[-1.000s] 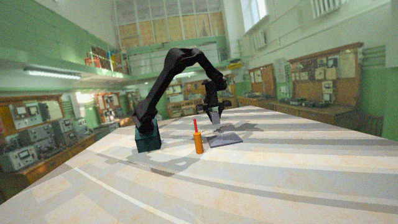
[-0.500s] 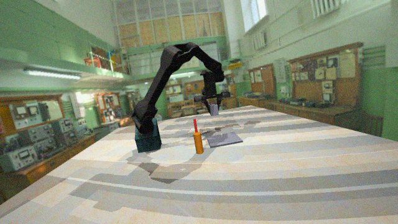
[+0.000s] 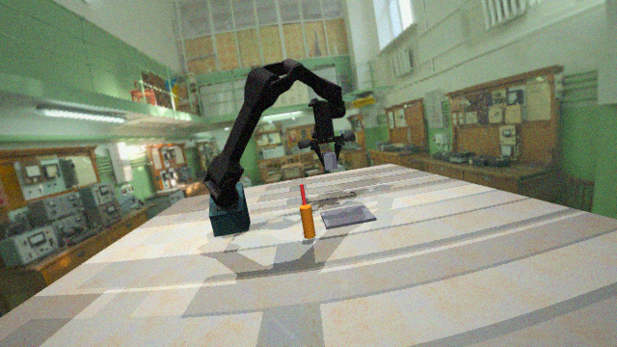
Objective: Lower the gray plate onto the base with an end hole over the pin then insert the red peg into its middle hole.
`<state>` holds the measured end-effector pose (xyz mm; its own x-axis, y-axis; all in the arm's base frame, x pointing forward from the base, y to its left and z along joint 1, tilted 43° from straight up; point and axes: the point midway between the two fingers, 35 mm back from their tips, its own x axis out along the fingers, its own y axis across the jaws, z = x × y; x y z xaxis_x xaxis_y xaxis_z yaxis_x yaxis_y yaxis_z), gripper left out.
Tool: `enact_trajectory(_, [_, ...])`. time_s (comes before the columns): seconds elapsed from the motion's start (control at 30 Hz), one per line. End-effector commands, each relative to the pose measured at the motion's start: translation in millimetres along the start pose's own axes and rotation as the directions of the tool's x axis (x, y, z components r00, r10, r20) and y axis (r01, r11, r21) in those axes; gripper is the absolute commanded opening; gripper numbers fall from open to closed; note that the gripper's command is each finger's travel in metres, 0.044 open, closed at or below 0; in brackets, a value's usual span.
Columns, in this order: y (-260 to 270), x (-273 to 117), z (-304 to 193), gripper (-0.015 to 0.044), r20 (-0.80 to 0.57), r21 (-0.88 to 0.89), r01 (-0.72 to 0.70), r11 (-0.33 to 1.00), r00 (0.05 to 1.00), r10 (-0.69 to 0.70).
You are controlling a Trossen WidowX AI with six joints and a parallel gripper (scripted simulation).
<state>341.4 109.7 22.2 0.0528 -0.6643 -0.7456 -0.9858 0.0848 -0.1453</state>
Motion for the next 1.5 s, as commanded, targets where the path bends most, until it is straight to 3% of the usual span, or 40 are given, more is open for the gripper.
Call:
enact_trajectory(0.0, [-3.3, 6.6, -10.6, 0.0000, 0.002, 0.009, -0.008, 1.000, 1.000, 0.008])
enact_trajectory(1.47, [-14.2, 78.1, -131.3, 0.0000, -0.013, 0.111, -0.005, 0.994, 1.000, 0.006])
